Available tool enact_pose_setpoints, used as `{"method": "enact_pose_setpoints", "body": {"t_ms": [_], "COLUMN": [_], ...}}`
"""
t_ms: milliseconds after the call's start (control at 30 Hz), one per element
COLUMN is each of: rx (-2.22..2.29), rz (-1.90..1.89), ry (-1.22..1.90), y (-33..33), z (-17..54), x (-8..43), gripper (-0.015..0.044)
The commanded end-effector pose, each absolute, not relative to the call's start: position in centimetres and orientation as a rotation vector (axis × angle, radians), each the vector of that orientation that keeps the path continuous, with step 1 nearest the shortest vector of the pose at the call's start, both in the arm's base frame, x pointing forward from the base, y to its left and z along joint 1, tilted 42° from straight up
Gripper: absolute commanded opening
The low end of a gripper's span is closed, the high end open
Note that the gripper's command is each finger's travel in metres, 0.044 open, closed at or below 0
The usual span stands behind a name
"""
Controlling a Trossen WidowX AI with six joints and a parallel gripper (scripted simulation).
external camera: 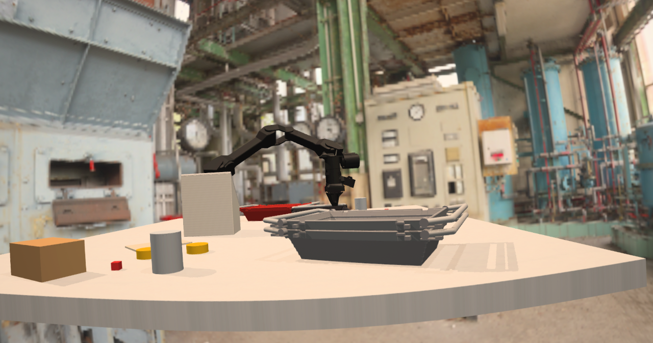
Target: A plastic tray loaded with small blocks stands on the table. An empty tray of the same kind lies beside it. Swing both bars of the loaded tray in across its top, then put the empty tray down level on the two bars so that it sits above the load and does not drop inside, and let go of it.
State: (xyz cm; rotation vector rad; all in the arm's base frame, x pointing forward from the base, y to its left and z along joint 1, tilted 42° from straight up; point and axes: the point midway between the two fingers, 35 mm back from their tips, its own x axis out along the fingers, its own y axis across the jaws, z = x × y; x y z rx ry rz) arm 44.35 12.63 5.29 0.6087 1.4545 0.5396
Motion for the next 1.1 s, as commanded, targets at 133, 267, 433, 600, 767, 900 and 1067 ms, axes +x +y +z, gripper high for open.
{"method": "enact_pose_setpoints", "body": {"t_ms": [133,267,433,600,767,900,1067], "rx": [0.618,0.617,0.617,0.616,0.616,0.616,0.615], "rz": [0.533,0.532,0.531,0.530,0.530,0.530,0.529], "ry": [1.461,1.461,1.462,1.462,1.462,1.462,1.462], "y": [11.7,9.9,8.3,7.0,6.3,6.2,5.6], "z": [5.2,5.7,5.2,4.2,2.5,0.8,1.5], "x": [44.2,44.1,44.0,43.9,43.8,43.9,44.0], "gripper": [0.0089,0.0089,0.0089,0.0089,0.0089,0.0089,0.0089]}}
